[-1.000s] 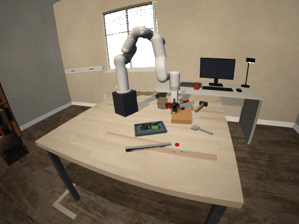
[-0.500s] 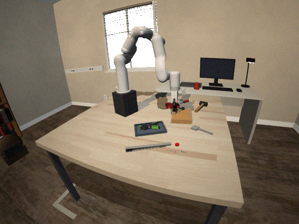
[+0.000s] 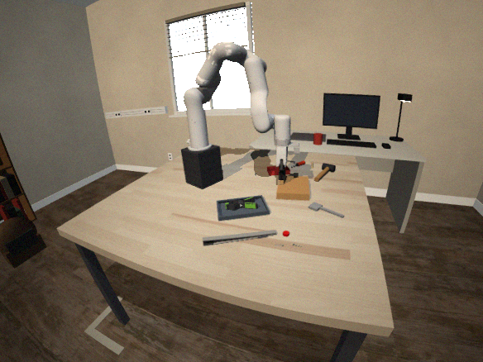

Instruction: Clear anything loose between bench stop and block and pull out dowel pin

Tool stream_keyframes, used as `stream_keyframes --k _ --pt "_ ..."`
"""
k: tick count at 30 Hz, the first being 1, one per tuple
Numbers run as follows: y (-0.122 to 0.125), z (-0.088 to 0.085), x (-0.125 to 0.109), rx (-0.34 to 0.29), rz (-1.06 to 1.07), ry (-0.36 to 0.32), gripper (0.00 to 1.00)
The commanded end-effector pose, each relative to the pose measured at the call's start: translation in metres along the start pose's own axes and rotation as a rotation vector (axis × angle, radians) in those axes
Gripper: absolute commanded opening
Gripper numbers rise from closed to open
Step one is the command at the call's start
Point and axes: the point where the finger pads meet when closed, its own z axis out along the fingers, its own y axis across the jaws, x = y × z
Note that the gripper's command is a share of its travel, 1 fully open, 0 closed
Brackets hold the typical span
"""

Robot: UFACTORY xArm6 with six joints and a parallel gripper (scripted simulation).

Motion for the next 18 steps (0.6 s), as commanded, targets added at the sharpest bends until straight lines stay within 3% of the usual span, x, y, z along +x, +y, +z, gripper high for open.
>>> stream_keyframes --k 1,18 --pt "0.0 -0.003 0.002 0.0 0.0 0.004 0.28" --pt "0.0 -0.021 0.002 0.0 0.0 0.004 0.28"
